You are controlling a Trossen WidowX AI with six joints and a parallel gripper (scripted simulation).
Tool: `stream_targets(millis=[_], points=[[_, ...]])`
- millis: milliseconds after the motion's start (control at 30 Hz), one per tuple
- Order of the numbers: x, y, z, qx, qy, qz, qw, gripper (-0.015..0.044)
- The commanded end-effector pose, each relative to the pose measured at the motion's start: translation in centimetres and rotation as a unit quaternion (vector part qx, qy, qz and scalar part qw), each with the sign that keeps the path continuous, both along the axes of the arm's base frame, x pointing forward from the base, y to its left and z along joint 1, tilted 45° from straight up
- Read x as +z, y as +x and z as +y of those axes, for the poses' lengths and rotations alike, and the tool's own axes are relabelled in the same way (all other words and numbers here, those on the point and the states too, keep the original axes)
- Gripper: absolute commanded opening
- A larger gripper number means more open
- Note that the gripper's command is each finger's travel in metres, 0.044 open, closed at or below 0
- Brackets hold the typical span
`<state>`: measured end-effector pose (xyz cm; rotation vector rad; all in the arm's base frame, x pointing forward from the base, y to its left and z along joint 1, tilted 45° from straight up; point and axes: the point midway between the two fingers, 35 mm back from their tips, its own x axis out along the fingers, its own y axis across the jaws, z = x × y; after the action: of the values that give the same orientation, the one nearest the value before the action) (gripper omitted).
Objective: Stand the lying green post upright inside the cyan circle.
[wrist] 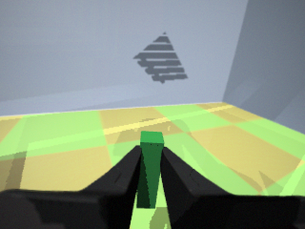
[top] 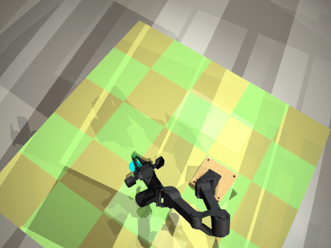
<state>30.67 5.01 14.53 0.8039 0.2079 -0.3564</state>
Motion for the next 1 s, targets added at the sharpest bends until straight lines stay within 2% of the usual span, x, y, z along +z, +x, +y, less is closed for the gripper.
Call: stream_targets(millis=[0,300,967], points=[[-0.2,-0.1,-0.1,-0.003,0.001,0.000,1.000,0.0022],[-0.3,-0.1,0.0,-0.003,0.001,0.000,1.000,0.0022],[-4.3,0.4,4.2,-0.003,0.003,0.004,1.000,0.0022]])
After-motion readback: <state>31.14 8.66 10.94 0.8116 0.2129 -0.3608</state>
